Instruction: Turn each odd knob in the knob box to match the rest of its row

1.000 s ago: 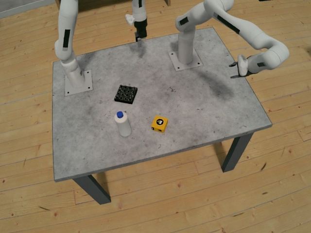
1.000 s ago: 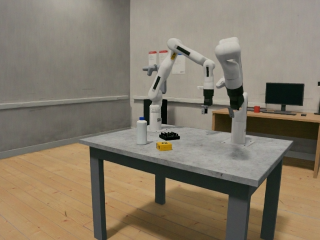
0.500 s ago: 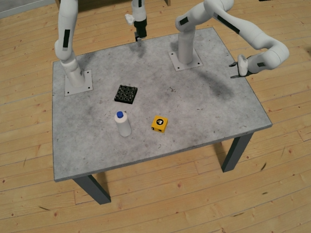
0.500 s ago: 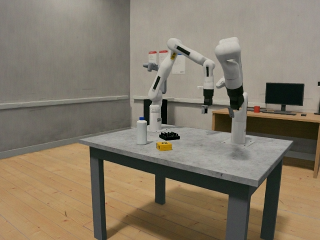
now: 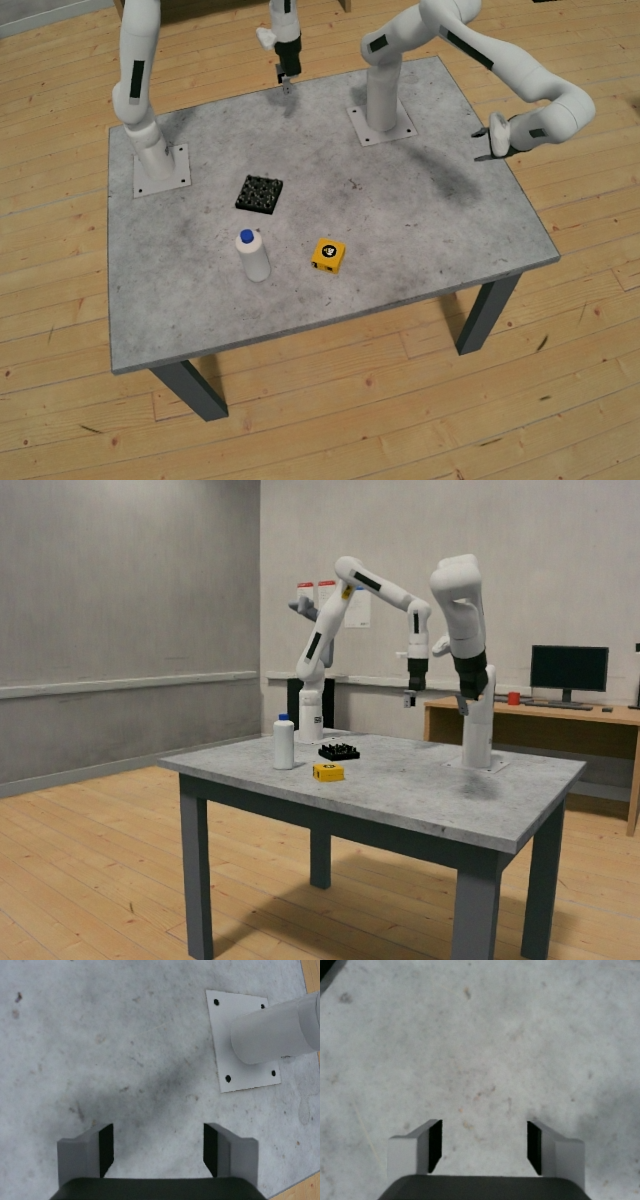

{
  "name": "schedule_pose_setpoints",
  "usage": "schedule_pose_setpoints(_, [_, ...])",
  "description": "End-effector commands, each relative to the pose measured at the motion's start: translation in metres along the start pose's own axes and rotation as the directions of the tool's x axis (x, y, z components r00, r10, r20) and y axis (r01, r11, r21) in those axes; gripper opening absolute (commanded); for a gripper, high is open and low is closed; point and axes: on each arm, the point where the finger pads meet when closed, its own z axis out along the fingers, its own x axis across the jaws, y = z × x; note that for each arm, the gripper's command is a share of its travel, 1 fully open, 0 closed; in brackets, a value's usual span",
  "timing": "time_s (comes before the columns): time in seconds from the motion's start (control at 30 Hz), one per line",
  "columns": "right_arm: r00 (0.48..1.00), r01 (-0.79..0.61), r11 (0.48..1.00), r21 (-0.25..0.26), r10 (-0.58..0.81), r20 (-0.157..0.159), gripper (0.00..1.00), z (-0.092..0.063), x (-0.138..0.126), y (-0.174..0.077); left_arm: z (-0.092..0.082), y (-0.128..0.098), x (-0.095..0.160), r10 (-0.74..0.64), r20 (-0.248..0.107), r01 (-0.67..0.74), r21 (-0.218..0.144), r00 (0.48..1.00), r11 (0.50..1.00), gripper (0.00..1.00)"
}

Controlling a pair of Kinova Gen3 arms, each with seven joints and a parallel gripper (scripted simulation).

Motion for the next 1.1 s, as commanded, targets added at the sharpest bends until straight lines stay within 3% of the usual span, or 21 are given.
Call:
schedule_pose_setpoints(0.0, [1.000,0.009,1.000,-0.002,-0.009,0.000,1.00,-0.001,0.004,0.001,-0.001,0.000,0.000,0.000,0.002,0.000,-0.001,1.000,1.000,1.00])
schedule_pose_setpoints(0.43, [0.997,0.082,0.997,-0.002,-0.082,0.000,1.00,-0.001,0.035,-0.001,-0.001,0.000,0.000,0.000,0.002,0.000,-0.001,1.000,1.000,1.00])
schedule_pose_setpoints(0.8, [0.977,0.213,0.977,-0.002,-0.213,0.000,1.00,-0.001,0.091,-0.009,-0.001,0.000,0.000,0.000,0.002,0.000,-0.001,1.000,1.000,1.00])
schedule_pose_setpoints(0.87, [0.977,0.213,0.977,-0.002,-0.213,0.000,1.00,-0.001,0.091,-0.009,-0.001,0.000,0.000,0.000,0.002,0.000,-0.001,1.000,1.000,1.00])
schedule_pose_setpoints(1.07, [0.951,0.309,0.951,-0.002,-0.309,0.001,1.00,-0.001,0.131,-0.020,-0.001,0.000,0.000,0.000,0.002,0.000,-0.001,1.000,1.000,1.00])
